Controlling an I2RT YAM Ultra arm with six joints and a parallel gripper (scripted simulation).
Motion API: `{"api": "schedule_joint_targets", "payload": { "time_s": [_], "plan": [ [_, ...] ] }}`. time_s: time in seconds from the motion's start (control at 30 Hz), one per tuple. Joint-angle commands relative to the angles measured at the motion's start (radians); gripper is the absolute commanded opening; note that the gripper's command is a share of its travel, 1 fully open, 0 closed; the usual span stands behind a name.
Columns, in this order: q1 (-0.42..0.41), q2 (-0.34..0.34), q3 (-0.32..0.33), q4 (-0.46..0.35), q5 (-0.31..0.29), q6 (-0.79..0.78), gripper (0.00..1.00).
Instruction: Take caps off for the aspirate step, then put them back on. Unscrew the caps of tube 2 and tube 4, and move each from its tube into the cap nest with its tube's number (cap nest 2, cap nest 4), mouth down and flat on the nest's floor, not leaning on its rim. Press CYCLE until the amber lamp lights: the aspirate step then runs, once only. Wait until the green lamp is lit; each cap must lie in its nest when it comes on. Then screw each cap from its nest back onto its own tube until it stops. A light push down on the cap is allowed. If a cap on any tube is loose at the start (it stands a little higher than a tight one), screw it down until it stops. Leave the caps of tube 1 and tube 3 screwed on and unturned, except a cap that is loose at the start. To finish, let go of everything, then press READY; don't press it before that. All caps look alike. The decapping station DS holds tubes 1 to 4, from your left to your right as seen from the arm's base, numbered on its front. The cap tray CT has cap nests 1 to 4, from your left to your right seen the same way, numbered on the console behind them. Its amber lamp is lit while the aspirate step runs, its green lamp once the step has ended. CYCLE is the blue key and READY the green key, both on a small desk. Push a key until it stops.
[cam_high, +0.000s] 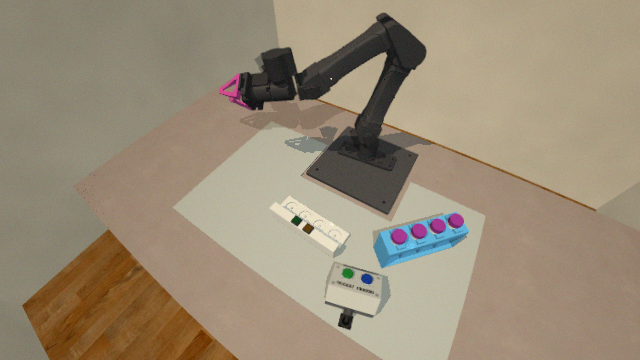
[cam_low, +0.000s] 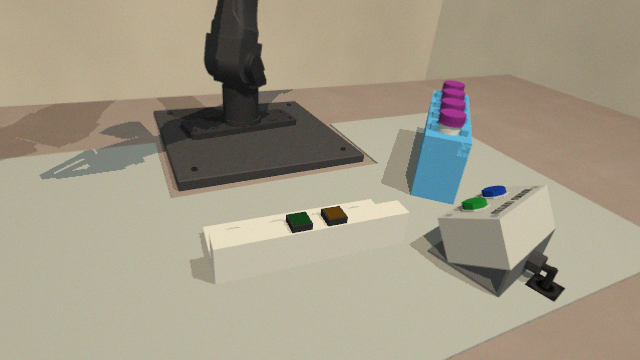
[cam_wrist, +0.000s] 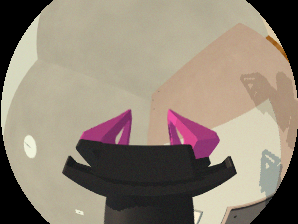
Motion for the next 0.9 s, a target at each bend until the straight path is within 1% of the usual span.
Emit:
{"api": "schedule_joint_targets", "payload": {
  "time_s": [0.0, 0.1, 0.17, 0.3, 0.37, 0.4, 0.47, 0.53, 0.6, 0.67, 0.8, 0.87],
  "plan": [
    [0.015, -0.028, -0.018, 0.002, 0.004, -0.01, 0.49],
    [0.03, -0.013, 0.029, -0.072, -0.035, -0.07, 0.49],
    [0.059, 0.008, 0.044, -0.074, -0.014, -0.071, 0.49],
    [0.085, 0.015, 0.085, -0.169, -0.057, -0.148, 0.49],
    [0.118, 0.027, 0.083, -0.158, -0.027, -0.141, 0.49],
    [0.118, 0.027, 0.082, -0.158, -0.027, -0.141, 0.49],
    [0.131, 0.031, 0.101, -0.203, -0.048, -0.18, 0.49],
    [0.131, 0.031, 0.101, -0.203, -0.048, -0.18, 0.49],
    [0.144, 0.036, 0.123, -0.25, -0.067, -0.219, 0.49],
    [0.175, 0.046, 0.12, -0.242, -0.04, -0.211, 0.49],
    [0.203, 0.057, 0.161, -0.331, -0.079, -0.289, 0.49],
    [0.233, 0.065, 0.158, -0.325, -0.054, -0.281, 0.49]
  ]
}}
